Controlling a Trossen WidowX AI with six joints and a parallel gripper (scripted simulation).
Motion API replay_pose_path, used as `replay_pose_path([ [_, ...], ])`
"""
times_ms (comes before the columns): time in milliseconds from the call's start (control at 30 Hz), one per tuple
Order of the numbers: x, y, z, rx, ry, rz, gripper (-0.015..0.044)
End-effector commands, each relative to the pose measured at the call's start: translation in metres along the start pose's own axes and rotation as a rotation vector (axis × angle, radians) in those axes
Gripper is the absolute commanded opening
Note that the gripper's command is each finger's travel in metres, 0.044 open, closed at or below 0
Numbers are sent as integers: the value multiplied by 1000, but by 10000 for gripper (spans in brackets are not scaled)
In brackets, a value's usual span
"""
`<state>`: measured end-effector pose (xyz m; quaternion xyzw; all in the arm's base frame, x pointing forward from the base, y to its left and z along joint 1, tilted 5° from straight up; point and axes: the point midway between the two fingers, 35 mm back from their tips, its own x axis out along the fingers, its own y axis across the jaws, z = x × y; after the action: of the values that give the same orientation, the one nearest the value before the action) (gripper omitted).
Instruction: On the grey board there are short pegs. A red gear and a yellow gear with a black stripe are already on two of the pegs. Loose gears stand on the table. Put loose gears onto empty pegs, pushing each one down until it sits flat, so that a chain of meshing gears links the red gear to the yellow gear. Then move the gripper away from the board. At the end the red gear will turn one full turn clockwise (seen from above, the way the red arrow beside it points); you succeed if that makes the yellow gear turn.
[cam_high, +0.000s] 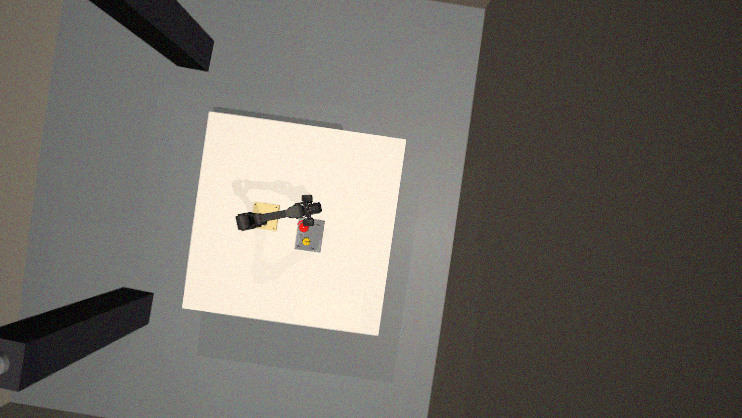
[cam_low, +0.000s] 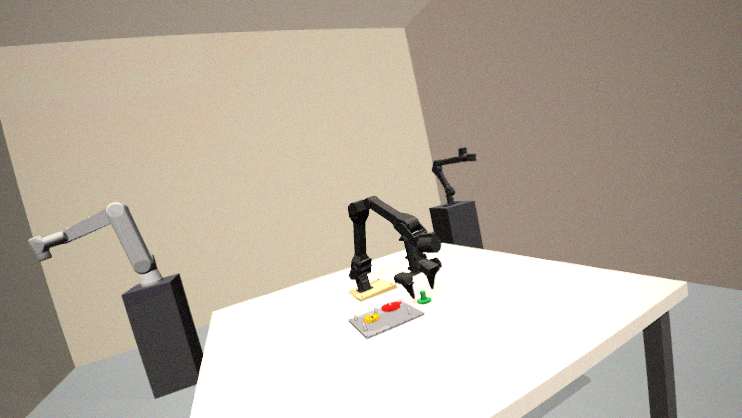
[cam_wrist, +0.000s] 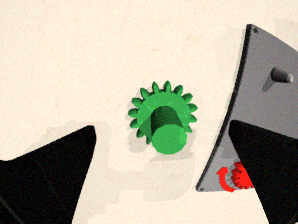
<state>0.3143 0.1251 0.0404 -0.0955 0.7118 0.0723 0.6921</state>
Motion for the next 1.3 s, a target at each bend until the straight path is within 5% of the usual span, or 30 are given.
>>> replay_pose_path([
  [0,2,-1,-1,2,5,-5,440],
  [467,2,-1,-1,2,5,-5,72],
  [733,2,-1,-1,2,5,-5,0],
  [1267,-29,-2,4,2,5,-5,0],
])
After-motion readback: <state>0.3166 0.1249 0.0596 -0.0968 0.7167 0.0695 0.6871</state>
